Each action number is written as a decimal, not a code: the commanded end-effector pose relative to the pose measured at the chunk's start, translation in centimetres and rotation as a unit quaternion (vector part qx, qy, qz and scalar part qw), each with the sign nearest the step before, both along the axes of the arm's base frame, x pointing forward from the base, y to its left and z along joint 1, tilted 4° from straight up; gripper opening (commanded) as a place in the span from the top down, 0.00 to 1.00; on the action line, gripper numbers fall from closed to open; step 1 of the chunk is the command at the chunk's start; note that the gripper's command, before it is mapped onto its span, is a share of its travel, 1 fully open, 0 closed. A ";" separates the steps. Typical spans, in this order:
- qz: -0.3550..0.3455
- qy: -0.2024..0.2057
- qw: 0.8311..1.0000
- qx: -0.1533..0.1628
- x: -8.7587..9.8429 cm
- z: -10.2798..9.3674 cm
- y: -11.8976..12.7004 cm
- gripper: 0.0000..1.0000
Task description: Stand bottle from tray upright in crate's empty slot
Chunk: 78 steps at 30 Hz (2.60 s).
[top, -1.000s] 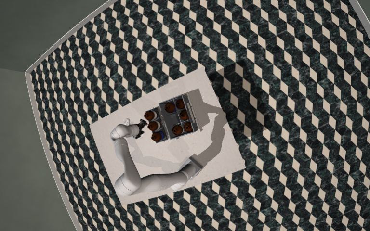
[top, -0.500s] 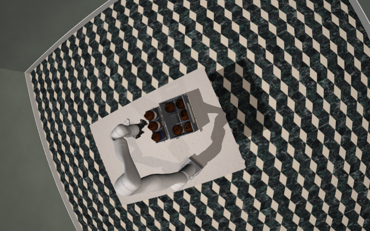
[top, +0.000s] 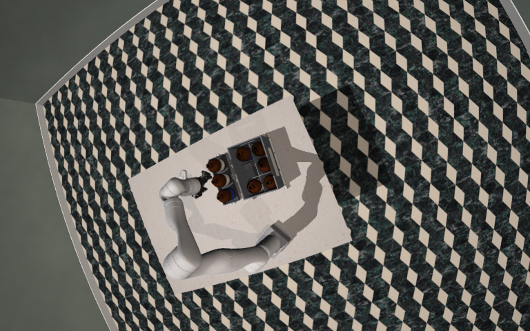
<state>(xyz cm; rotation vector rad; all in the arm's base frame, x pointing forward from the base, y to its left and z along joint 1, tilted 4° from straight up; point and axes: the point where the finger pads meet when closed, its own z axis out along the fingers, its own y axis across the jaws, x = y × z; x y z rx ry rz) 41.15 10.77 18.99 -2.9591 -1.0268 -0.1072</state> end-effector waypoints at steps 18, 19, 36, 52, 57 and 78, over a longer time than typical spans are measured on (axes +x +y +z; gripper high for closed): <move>0.000 0.001 1.000 0.000 0.1 -2.4 0.1 0.36; 0.000 0.001 1.000 0.000 0.1 -2.5 0.1 0.36; 0.000 0.001 1.000 0.000 0.2 -3.6 0.1 0.36; 0.000 0.001 1.000 0.000 0.2 -3.6 0.1 0.36; 0.000 0.001 1.000 0.000 0.2 -3.6 0.1 0.36; 0.000 0.001 1.000 0.000 0.2 -3.6 0.1 0.36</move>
